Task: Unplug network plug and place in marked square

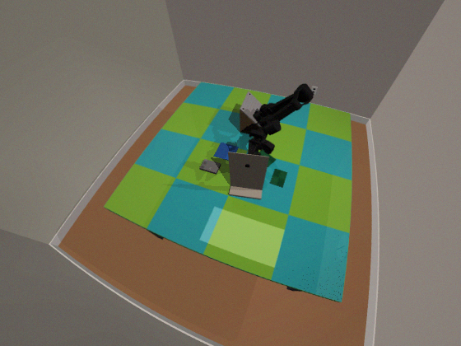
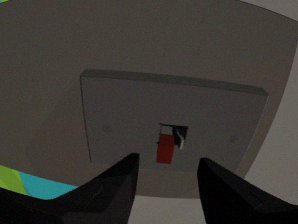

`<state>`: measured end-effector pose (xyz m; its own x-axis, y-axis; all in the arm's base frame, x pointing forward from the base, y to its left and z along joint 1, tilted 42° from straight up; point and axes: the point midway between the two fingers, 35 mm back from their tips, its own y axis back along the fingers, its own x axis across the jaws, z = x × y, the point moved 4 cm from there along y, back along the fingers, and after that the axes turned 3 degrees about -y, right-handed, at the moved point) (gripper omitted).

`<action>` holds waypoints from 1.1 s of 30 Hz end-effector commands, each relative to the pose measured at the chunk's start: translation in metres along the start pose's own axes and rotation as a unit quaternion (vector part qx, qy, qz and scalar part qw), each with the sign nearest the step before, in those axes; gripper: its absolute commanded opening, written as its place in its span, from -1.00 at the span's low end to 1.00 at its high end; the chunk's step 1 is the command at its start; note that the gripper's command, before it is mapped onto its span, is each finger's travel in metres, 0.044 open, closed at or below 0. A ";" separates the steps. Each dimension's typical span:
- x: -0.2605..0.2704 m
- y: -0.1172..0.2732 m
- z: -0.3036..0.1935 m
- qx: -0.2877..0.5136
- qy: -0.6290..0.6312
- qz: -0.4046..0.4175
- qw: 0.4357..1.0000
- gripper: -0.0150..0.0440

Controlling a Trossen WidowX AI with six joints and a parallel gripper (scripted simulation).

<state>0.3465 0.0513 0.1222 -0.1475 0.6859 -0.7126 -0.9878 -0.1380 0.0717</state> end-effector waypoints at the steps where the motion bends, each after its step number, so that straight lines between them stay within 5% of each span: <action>1: 0.000 -0.006 0.001 0.001 -0.002 -0.001 1.000 0.04; 12: 0.000 -0.019 0.005 0.001 -0.002 -0.001 1.000 0.04; 33: 0.000 -0.019 0.005 0.001 -0.002 -0.001 1.000 -0.49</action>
<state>0.3649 0.0582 0.1246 -0.1444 0.6869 -0.7122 -0.9883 -0.1360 0.0692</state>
